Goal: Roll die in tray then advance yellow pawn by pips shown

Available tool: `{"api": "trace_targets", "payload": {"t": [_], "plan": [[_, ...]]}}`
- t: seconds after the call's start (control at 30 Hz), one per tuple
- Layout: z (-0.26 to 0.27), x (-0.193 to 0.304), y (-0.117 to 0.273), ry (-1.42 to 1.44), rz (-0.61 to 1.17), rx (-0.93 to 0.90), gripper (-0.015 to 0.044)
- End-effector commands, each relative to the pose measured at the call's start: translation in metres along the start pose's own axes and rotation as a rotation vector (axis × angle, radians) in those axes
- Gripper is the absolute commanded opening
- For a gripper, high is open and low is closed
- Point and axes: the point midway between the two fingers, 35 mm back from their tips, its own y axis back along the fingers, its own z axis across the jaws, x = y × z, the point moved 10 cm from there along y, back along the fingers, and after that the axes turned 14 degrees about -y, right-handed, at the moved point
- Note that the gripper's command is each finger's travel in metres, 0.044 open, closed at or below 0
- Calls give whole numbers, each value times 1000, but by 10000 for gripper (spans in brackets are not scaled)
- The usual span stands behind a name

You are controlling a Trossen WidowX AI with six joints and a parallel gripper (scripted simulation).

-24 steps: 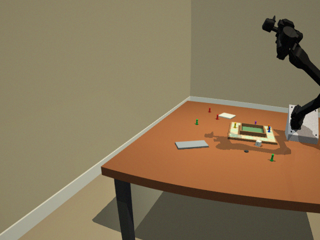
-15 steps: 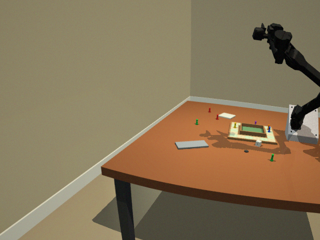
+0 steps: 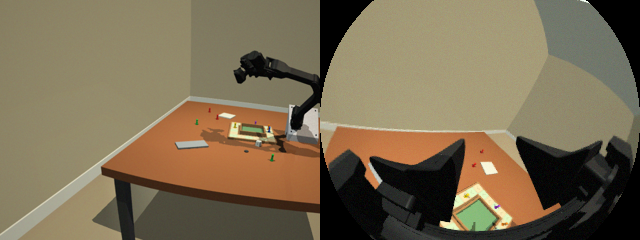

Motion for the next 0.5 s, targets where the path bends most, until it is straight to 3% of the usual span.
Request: {"api": "trace_targets", "payload": {"t": [0.0,0.47], "plan": [[6,40,-14,16,259,-94,275],[5,175,-9,-108,1243,-246,275]]}}
